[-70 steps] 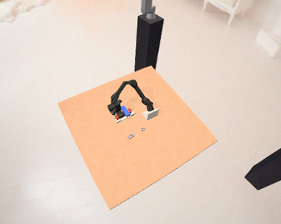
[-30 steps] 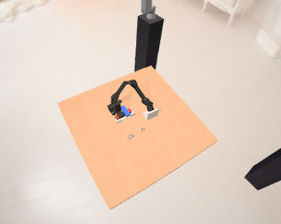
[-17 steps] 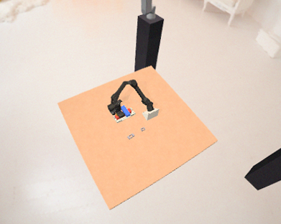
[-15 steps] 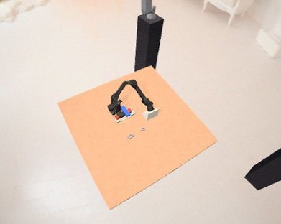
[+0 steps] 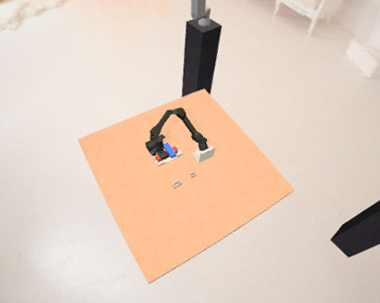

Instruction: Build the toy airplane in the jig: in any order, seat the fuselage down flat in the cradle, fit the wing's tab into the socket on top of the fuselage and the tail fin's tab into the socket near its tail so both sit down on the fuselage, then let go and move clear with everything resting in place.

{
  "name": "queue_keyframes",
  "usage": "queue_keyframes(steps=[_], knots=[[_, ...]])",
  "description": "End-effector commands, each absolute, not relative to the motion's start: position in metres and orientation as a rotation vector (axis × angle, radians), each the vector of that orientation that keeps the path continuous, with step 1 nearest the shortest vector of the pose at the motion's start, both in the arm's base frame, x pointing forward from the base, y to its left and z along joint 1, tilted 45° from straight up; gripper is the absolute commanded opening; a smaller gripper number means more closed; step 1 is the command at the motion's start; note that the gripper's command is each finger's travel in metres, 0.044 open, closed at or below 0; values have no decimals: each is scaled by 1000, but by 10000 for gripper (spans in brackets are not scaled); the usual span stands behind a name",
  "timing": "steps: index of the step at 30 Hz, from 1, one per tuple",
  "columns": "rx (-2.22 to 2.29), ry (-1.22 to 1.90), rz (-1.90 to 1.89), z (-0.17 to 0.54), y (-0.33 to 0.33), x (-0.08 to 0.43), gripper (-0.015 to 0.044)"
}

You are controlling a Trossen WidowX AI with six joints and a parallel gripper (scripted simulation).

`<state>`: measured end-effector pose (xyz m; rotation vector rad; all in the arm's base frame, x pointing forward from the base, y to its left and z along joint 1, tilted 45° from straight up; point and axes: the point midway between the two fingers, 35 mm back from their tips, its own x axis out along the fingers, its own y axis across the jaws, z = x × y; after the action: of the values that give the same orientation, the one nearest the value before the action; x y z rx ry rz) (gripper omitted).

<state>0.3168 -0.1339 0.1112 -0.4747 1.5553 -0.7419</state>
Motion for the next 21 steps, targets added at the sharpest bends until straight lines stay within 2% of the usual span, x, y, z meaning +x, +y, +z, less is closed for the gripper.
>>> queue_keyframes(steps=[1,21], knots=[[-481,1558,-742,111,-134,316,65],[-480,1559,-740,140,-107,321,65]])
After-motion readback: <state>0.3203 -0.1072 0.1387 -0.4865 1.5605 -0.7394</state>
